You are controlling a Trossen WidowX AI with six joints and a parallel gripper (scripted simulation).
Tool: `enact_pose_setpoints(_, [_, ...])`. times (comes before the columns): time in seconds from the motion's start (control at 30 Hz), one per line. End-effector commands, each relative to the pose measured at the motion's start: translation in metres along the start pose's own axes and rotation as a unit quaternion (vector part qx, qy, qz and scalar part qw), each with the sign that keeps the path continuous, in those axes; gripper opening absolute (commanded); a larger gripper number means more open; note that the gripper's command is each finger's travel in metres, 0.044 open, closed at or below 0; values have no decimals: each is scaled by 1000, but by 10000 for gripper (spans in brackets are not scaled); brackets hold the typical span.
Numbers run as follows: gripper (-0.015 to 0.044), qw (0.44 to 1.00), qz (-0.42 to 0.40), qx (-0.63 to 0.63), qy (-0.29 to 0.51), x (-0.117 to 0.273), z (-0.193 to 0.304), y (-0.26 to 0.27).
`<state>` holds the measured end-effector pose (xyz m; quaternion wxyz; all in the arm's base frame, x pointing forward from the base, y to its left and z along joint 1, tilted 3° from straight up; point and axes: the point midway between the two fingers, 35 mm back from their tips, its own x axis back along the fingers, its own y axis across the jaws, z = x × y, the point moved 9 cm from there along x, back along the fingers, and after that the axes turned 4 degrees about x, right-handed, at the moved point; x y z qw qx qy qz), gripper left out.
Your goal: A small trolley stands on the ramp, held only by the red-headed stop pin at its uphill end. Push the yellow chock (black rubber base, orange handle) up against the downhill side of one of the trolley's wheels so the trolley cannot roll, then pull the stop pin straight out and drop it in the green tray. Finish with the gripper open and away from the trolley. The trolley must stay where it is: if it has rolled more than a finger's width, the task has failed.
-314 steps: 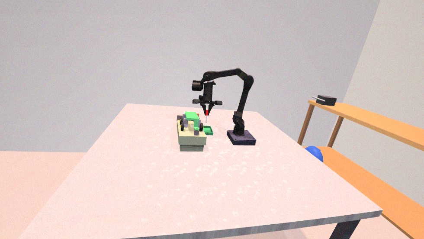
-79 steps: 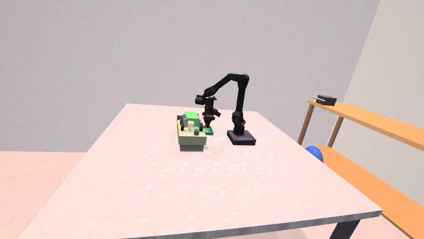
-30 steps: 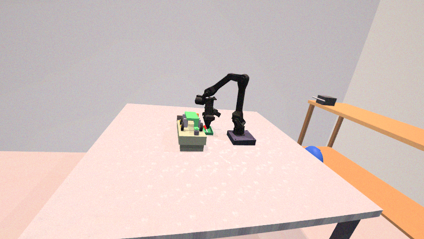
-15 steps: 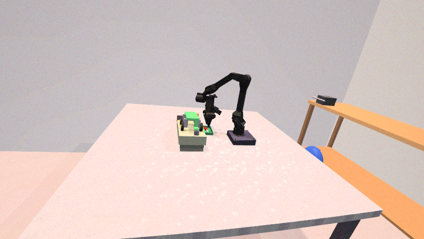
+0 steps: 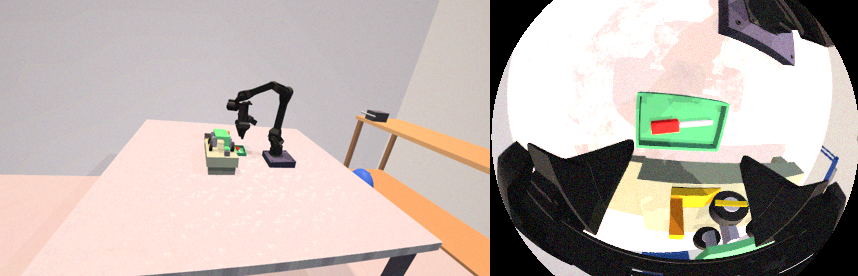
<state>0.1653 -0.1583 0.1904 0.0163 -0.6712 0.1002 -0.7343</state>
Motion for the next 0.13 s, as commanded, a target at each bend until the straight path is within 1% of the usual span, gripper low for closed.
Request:
enact_pose_setpoints(0.0, [440, 1000, -4, 3, 2, 14, 1, -1])
enact_pose_setpoints(0.1, [440, 1000, -4, 3, 2, 23, 2, -1])
